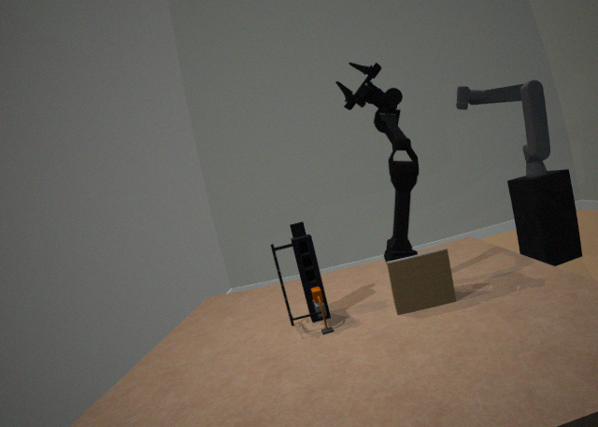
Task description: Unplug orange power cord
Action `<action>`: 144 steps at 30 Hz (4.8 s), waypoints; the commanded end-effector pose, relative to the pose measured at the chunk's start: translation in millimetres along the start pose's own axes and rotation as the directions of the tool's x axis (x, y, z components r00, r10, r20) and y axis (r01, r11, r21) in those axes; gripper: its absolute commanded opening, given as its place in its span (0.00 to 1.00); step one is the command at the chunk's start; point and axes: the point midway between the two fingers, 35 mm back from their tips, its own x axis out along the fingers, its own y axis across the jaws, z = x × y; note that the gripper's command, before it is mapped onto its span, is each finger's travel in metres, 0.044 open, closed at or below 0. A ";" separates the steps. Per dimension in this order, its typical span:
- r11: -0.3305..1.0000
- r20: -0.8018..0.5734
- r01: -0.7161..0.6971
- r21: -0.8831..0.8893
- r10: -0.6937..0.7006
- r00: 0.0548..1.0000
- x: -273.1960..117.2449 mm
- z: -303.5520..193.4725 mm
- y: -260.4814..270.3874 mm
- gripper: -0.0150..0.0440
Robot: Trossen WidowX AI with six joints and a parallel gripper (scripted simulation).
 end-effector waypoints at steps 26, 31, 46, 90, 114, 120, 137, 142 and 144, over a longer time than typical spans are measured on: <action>0.493 -0.500 0.375 0.785 0.146 0.854 -108.0 -176.4 243.6 0.53; 0.307 -0.489 0.408 0.860 0.269 0.830 -108.0 -165.5 314.7 0.53; -0.227 -0.177 0.362 0.904 0.573 0.800 -65.5 -39.2 480.1 0.53; -0.718 0.908 -0.694 0.050 0.322 -0.268 -95.7 547.1 344.3 0.53; -0.565 0.432 -0.668 -0.485 0.510 -0.744 -240.1 581.0 316.6 0.53; -0.565 0.432 -0.668 -0.485 0.510 -0.744 -239.9 574.4 322.3 0.53; -0.565 0.430 -0.667 -0.485 0.511 -0.745 -240.8 552.9 339.9 0.53; -0.565 0.429 -0.667 -0.485 0.511 -0.745 -241.0 551.0 341.4 0.53; -0.565 0.429 -0.667 -0.485 0.511 -0.745 -241.5 551.3 341.8 0.53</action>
